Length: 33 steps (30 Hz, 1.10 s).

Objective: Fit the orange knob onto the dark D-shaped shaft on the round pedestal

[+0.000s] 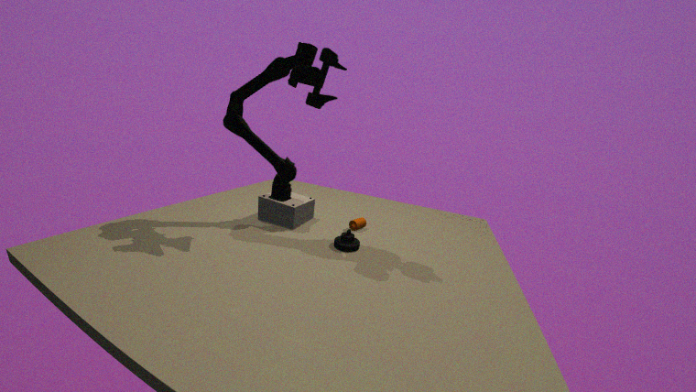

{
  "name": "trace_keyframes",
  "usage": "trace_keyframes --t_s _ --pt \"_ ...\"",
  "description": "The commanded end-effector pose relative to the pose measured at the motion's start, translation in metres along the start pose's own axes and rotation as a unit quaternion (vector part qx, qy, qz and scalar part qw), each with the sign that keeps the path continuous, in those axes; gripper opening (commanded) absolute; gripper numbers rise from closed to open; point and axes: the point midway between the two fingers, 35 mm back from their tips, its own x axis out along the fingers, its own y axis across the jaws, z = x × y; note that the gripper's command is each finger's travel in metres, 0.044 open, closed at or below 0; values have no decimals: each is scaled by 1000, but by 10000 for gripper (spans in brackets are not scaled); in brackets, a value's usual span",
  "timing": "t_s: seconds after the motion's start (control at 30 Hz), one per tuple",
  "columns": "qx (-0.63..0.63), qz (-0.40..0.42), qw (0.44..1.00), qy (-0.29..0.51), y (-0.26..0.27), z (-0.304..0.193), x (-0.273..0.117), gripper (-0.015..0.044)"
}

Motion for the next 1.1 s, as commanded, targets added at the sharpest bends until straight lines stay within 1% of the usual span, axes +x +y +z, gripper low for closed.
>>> trace_keyframes --t_s 0.0,0.1,0.23,0.37,0.53,0.67,0.8,0.93,1.07 --pt "-213 -71 973 50 -26 -52 44 440" --pt "-328 -105 935 86 -44 -78 66 440" --pt "-472 -143 858 144 -75 -110 93 440" --pt "-593 -170 759 210 -110 -136 115 440" --pt "-707 -184 613 301 -158 -163 136 440" --pt "-768 -180 485 377 -200 -180 148 440" --pt "-801 -161 353 456 -242 -194 154 440" --pt "-807 -127 222 532 -286 -204 156 440" --pt "-788 -80 97 603 -330 -211 150 440"
